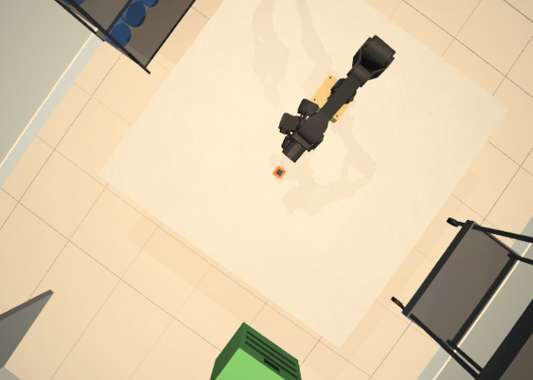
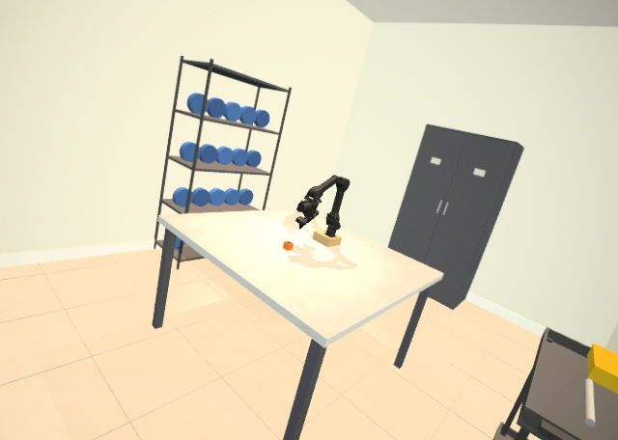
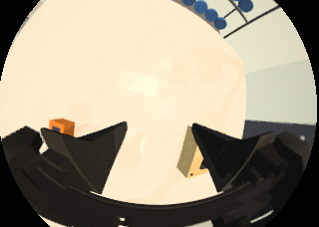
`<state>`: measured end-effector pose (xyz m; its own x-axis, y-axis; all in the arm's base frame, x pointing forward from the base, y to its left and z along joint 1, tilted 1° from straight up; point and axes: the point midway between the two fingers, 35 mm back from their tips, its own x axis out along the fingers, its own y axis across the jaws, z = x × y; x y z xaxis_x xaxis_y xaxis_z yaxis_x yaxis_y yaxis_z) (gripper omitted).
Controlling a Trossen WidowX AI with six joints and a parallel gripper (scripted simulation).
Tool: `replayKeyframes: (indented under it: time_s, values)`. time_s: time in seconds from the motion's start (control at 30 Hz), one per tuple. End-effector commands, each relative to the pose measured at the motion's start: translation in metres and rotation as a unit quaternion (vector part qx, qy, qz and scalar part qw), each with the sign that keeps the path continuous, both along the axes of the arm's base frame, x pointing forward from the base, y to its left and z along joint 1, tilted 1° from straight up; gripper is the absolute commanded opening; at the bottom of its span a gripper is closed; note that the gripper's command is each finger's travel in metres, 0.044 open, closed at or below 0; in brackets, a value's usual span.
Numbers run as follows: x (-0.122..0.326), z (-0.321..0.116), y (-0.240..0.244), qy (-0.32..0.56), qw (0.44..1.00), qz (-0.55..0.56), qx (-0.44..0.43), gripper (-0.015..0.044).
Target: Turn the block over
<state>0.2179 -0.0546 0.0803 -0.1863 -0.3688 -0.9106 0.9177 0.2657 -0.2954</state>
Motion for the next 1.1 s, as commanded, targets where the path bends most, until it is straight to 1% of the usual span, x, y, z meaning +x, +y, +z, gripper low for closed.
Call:
replayKeyframes:
  time_s: [0.0,0.03,0.07,0.2,0.33,0.6,1.07]
  values:
    - [0.002,0.0,0.001,0.002,1.0,0.007,0.004,0.0426]
    - [0.008,0.001,0.003,0.006,1.0,0.027,0.014,0.044]
    - [0.018,0.002,0.007,0.013,0.998,0.061,0.032,0.044]
    - [0.07,0.006,0.026,0.036,0.964,0.238,0.11,0.044]
    - [0.118,0.008,0.047,0.042,0.895,0.411,0.168,0.044]
    - [0.17,0.01,0.071,0.034,0.775,0.597,0.205,0.044]
    - [0.172,0.01,0.072,0.033,0.77,0.603,0.205,0.044]
